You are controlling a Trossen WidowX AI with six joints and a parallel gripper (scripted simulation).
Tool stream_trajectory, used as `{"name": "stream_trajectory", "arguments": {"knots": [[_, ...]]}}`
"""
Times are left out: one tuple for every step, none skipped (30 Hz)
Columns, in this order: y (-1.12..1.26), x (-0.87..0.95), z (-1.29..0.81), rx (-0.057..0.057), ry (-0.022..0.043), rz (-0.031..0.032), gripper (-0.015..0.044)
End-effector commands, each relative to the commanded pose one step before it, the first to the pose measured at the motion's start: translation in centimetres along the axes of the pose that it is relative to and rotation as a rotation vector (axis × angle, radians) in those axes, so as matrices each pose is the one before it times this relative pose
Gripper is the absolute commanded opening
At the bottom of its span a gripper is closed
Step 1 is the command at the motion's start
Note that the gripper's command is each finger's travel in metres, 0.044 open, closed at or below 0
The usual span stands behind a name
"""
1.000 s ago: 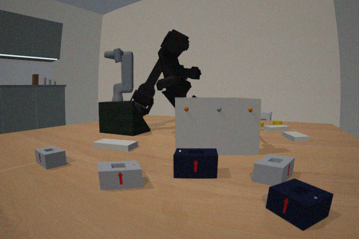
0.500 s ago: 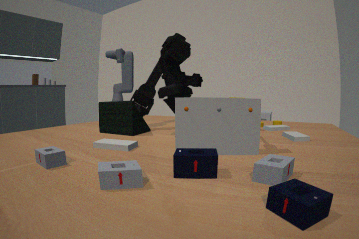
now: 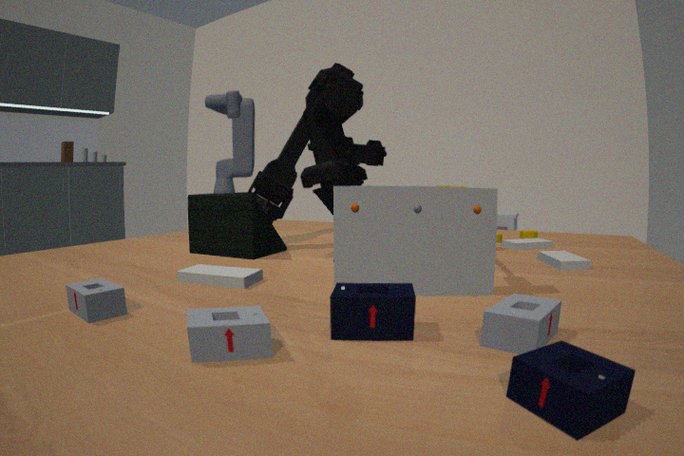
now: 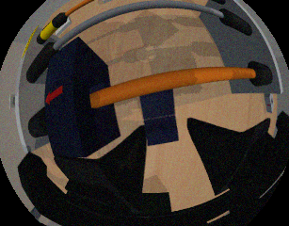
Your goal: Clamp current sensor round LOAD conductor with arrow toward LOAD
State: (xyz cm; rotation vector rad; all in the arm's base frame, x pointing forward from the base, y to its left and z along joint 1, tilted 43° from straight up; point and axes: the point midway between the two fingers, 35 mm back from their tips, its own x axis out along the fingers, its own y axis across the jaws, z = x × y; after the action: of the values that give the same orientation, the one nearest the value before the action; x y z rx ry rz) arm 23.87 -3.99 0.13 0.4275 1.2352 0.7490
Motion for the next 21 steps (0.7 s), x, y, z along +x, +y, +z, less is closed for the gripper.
{"name": "stream_trajectory", "arguments": {"knots": [[-0.027,-0.029,0.024,-0.002,-0.00052,-0.00123,0.0177],[0.0,0.0,0.0,0.0,0.0,0.0,0.017],[0.0,0.0,0.0,0.0,0.0,0.0,0.0164],[0.0,0.0,0.0,0.0,0.0,0.0,0.0157],[0.0,0.0,0.0,0.0,0.0,0.0,0.015],[0.0,0.0,0.0,0.0,0.0,0.0,0.0144],[0.0,0.0,0.0,0.0,0.0,0.0,0.0137],[0.0,0.0,0.0,0.0,0.0,0.0,0.013],[0.0,0.0,0.0,0.0,0.0,0.0,0.0124],[0.0,0.0,0.0,0.0,0.0,0.0,0.0117],[0.0,0.0,0.0,0.0,0.0,0.0,0.011],[0.035,-0.044,0.034,0.0008,-0.00077,0.00157,0.0084],[0.076,-0.096,0.074,0.0018,-0.00167,0.00341,0.0058],[0.047,-0.059,0.045,0.0011,-0.00103,0.00209,0.0032],[0.0,0.0,0.0,0.0,0.0,0.0,0.0005],[0.0,0.0,0.0,0.0,0.0,0.0,0.0],[0.0,0.0,0.0,0.0,0.0,0.0,0.0],[0.0,0.0,0.0,0.0,0.0,0.0,0.0],[-0.055,-0.023,-0.06,0.0001,0.00008,-0.00041,0.0],[-0.11,-0.046,-0.122,0.0002,0.00015,-0.00081,0.0],[-0.155,-0.065,-0.175,0.0003,0.00022,-0.0011,0.0]]}}
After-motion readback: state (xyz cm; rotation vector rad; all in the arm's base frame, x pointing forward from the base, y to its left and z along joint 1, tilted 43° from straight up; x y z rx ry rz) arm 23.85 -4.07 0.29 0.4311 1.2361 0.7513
